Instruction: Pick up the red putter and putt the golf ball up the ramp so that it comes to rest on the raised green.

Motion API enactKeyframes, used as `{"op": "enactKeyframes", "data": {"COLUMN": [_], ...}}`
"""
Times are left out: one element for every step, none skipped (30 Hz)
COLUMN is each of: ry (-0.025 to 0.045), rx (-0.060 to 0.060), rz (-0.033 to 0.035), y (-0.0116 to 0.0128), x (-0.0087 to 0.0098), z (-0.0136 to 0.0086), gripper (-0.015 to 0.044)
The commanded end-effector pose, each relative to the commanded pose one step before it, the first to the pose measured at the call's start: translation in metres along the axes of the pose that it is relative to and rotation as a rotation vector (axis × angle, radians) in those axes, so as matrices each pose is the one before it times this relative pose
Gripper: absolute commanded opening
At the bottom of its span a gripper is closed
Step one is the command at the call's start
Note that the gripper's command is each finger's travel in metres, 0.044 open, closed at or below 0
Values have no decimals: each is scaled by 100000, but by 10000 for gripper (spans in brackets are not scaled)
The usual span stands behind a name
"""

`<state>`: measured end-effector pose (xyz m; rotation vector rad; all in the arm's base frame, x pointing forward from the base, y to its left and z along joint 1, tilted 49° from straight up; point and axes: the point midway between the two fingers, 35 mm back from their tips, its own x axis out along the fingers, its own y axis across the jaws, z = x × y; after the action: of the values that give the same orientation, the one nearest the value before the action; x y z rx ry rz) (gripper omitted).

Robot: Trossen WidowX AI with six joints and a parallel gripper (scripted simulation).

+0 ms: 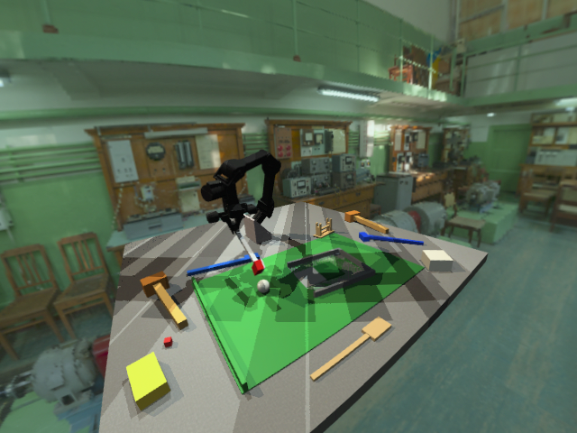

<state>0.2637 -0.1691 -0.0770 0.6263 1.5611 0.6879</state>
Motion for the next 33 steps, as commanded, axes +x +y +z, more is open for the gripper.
{"op": "enactKeyframes", "data": {"ry": [-266, 0, 0, 0, -1, -2, -3, -4, -5, -5, -5, -4, -3, -3, -2, -1, 0, 0, 0, 0, -1, -1, -1, -2, -2, -2, -2, -2, -2, -2, -1, -1, -1], "rx": [7398, 0, 0, 0, -1, -2, -3, -4, -4, -5, -6, -6, -7, -7, -7, -6, -4, -1, 0, 0, -1, -1, -1, -1, -2, -2, -2, -2, -2, -2, -2, -2, -2], "rz": [-750, 0, 0, 0, 0, 0, 1, 2, 3, 5, 7, 10, 12, 14, 16, 14, 9, 3, 0, 0, 0, 1, 1, 1, 2, 3, 3, 3, 4, 4, 5, 5, 5], "y": [-1636, 0, 0, 0, -3, -5, -7, -7, -6, -5, -2, 2, 5, 9, 13, 13, 9, 3, 0, -1, -1, -2, -2, -2, -2, -2, -1, -1, 0, 0, 1, 1, 2], "x": [93, 0, 0, 0, 75, 137, 205, 278, 316, 357, 391, 410, 417, 418, 416, 328, 199, 66, 0, 26, 52, 79, 101, 123, 145, 158, 162, 162, 162, 162, 162, 162, 162], "z": [-484, 0, 0, 0, 5, 9, 12, 15, 14, 12, 9, 4, -2, -7, -13, -14, -10, -4, 0, 1, 3, 4, 5, 5, 6, 6, 5, 4, 3, 2, 2, 1, 0], "gripper": [0, 0, 0, 0, 0, 0, 0, 0, 0, 0, 0, 0, 0, 0, 0, 0, 0, 0, 0, 0, 0, 0, 0, 0, 0, 0, 0, 0, 0, 0, 0, 0, 0]}}
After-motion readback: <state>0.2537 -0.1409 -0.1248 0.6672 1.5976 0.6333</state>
